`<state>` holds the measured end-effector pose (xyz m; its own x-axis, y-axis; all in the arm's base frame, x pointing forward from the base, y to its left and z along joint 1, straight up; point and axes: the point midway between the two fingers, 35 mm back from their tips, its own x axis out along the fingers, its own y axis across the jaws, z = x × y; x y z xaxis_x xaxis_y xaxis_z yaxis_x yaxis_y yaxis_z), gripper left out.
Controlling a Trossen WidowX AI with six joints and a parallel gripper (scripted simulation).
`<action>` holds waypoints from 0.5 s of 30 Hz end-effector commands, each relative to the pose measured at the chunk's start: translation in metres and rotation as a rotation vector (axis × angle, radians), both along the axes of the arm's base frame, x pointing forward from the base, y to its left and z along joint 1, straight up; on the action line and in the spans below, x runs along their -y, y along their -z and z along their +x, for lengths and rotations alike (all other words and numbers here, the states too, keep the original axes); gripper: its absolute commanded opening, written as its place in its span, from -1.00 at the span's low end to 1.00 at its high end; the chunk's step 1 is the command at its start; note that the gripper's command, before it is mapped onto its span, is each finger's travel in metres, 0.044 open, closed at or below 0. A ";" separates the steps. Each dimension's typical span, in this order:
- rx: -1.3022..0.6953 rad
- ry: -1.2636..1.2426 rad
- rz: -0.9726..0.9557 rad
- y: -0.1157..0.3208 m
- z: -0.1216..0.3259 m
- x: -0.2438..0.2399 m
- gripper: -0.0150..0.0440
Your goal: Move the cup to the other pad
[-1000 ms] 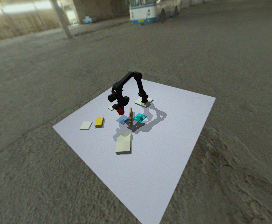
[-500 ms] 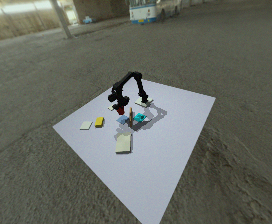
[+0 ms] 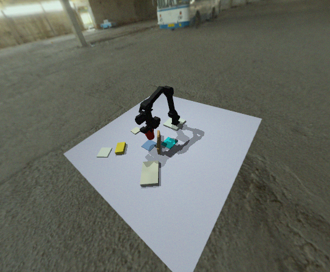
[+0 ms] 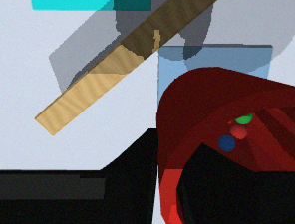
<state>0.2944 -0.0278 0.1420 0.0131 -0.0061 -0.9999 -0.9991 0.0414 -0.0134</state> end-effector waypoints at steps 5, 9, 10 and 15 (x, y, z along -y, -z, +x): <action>0.014 0.005 0.005 -0.002 -0.012 -0.017 -0.49; 0.014 0.004 0.006 -0.002 -0.018 -0.025 -0.49; 0.014 0.004 0.006 -0.002 -0.019 -0.027 -0.49; 0.013 0.004 0.007 -0.001 -0.026 -0.037 -0.49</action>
<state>0.2725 0.0027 0.1406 0.0132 -0.0045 -0.9999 -0.9991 0.0394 -0.0134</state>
